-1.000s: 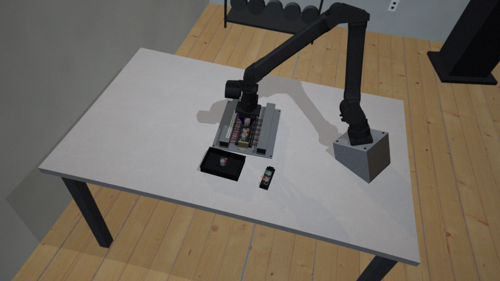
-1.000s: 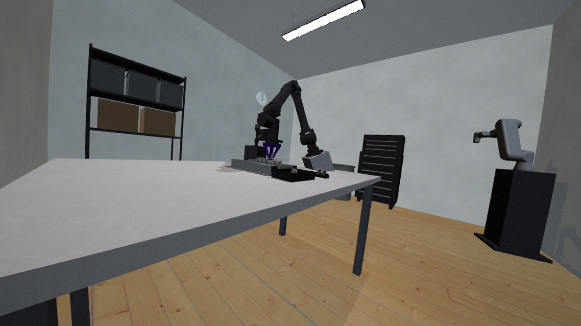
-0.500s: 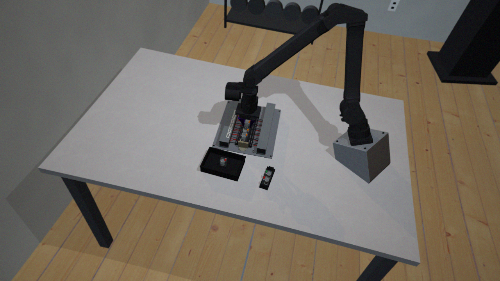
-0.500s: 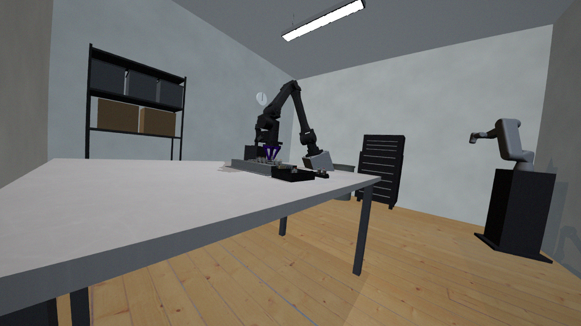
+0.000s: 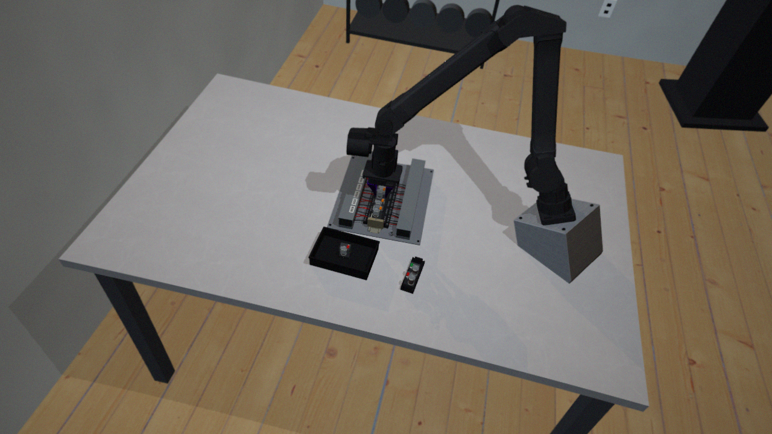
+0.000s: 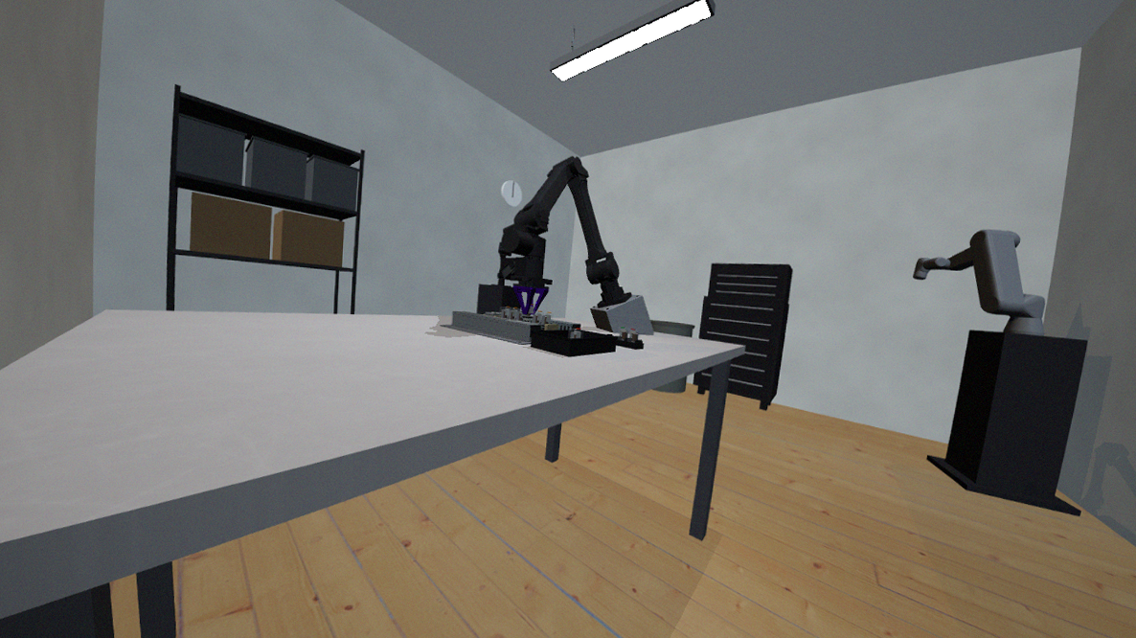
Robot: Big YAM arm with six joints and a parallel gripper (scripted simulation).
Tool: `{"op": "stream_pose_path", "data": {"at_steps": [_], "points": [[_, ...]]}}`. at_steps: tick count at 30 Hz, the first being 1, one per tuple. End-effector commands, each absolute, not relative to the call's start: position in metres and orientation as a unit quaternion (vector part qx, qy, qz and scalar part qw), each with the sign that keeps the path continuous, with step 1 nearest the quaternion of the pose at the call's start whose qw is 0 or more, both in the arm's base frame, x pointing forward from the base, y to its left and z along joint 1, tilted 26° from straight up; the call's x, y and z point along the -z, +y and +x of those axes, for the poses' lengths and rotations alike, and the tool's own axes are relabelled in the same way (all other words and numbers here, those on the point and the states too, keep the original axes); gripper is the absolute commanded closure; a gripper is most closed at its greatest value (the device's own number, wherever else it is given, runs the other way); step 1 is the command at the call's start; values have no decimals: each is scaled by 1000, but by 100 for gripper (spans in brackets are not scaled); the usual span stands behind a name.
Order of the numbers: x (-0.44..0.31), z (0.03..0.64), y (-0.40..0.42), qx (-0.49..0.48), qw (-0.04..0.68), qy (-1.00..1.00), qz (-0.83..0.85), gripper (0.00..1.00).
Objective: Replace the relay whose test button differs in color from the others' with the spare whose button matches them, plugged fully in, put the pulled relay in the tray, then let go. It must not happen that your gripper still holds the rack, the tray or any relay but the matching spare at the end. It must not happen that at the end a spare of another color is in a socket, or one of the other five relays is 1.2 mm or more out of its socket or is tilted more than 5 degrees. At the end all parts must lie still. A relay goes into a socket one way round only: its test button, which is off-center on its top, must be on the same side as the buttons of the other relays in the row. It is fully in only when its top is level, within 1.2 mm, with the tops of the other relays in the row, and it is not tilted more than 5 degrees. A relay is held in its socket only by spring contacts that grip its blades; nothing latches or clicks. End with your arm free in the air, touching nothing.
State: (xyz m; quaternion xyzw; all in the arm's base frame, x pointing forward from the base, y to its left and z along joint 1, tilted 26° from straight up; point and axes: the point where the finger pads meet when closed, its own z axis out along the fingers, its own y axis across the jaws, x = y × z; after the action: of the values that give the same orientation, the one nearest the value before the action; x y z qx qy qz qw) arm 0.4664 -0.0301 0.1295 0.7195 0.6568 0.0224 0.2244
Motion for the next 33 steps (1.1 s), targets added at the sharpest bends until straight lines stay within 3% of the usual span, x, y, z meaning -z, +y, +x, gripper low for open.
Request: {"op": "stream_pose_path", "data": {"at_steps": [1,33], "points": [[-130,471,-35,-24,228,657,718,100],[-132,473,-35,-27,231,656,718,100]]}}
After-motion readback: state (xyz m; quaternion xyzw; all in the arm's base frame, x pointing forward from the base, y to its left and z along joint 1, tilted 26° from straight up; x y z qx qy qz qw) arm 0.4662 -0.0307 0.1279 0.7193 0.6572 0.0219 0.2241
